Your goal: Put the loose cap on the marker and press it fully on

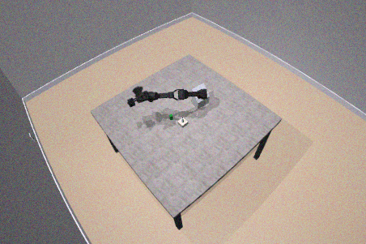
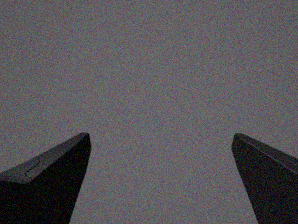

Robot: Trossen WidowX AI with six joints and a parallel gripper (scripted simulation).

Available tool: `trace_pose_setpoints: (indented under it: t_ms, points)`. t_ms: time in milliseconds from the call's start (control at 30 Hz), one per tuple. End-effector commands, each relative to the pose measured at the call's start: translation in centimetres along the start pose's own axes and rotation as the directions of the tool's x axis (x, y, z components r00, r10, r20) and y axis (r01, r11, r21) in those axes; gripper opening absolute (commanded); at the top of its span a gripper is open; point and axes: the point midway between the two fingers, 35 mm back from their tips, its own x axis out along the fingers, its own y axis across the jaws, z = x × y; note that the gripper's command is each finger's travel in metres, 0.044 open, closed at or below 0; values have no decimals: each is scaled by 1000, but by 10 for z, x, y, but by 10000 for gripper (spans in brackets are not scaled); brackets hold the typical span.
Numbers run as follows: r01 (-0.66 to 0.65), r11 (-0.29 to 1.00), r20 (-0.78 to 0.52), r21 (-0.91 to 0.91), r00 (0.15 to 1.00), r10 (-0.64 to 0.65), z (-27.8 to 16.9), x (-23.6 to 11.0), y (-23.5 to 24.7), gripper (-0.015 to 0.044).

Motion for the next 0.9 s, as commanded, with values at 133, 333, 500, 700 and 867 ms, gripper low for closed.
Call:
trace_pose_setpoints:
  t_ms: [133, 333, 500, 700, 867]
  points:
    - [245, 957, 17, -154, 969, -246, 3, -4, -39, 269]
    - [578, 723, 11, -379, 784, -621, 0, -41, -97, 247]
    - [706, 462, -33, -537, 530, -847, -9, -98, -128, 247]
    - [712, 298, -91, -635, 315, -945, -22, -148, -137, 247]
    - [678, 200, -154, -707, 128, -980, -36, -193, -134, 247]
